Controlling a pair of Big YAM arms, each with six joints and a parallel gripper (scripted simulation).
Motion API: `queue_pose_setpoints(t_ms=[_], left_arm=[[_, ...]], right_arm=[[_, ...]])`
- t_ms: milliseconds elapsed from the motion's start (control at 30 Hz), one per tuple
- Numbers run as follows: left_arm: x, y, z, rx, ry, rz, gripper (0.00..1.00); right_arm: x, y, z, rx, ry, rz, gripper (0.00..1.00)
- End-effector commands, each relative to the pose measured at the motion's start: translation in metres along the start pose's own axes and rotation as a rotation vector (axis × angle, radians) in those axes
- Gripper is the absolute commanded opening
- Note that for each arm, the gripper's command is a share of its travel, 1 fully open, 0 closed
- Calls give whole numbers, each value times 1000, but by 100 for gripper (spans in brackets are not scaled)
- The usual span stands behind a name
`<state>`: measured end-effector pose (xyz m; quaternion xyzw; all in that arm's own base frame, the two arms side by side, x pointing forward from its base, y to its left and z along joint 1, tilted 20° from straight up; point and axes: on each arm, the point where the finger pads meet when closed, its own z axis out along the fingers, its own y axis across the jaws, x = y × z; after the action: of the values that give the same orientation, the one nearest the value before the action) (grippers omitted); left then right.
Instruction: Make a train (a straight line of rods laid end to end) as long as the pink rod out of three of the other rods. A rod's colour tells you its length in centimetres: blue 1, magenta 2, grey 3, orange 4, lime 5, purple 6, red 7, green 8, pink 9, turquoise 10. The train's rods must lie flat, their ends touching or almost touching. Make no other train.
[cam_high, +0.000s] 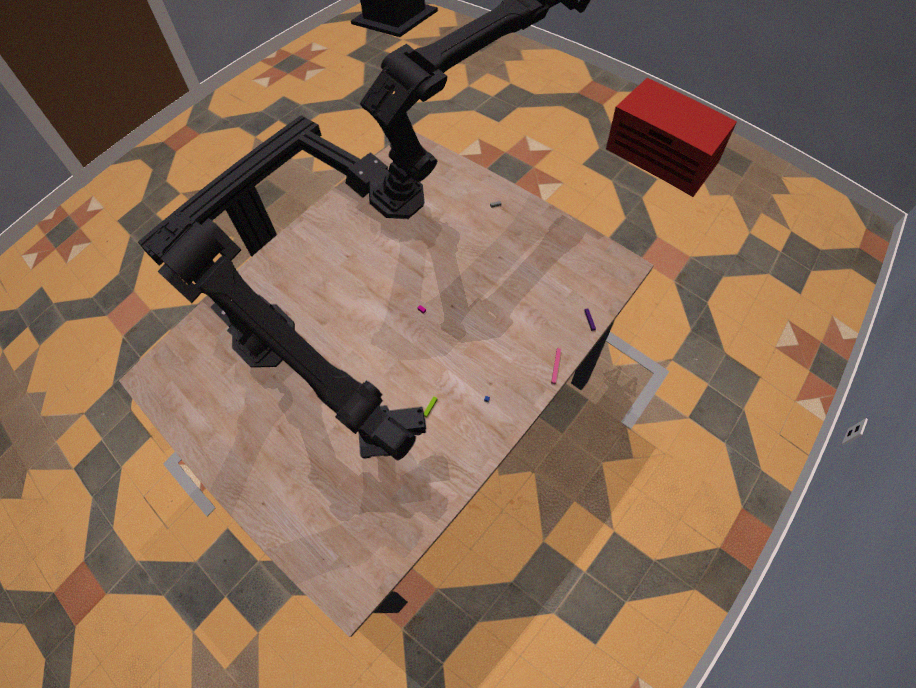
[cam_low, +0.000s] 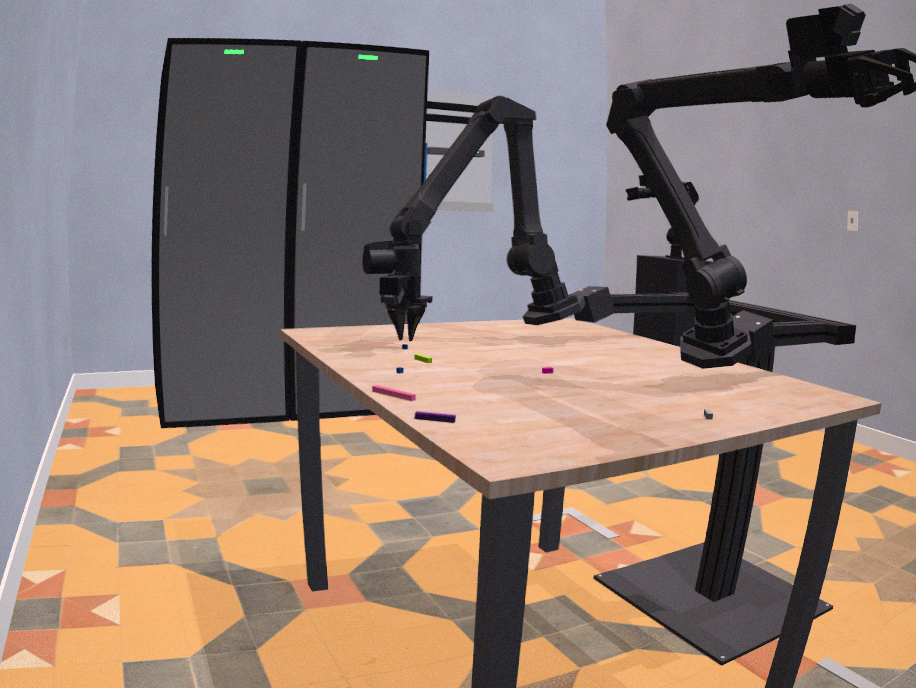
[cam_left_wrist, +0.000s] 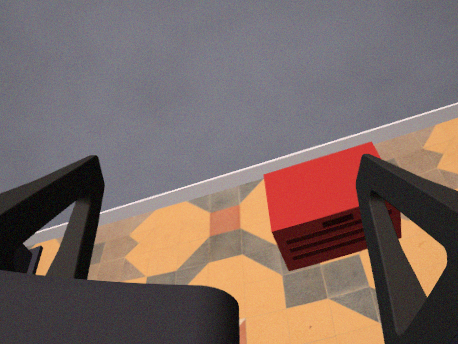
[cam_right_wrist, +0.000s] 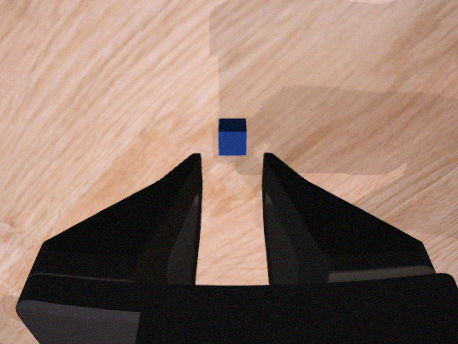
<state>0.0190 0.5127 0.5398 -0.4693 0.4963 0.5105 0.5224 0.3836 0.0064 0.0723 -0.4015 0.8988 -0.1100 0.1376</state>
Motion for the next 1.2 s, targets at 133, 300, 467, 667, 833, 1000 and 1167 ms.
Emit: queue_pose_setpoints(t_ms=[133,300,467,667,833,1000,1167], left_arm=[[-11,7,-7,-17,-32,-15,100],[-11,7,-7,-17,-32,-15,100],[-11,7,-7,-17,-32,-15,100],[-11,7,-7,-17,-32,-15,100],[-11,7,-7,-17,-32,-15,100],[-11,7,-7,-17,-32,-15,100],[-11,7,-7,-17,-32,-15,100]], right_arm=[[-7,-6,-4,19,-23,-13,23],[-8,-7,-4,19,-24,-15,23],[-10,-7,-4,19,-26,-17,23],[-11,-8,-4,20,-26,-18,23],[-11,-8,-4,20,-26,-18,23],[-11,-8,-4,20,-26,-18,23],[-11,-8,-4,20,-26,-18,23]])
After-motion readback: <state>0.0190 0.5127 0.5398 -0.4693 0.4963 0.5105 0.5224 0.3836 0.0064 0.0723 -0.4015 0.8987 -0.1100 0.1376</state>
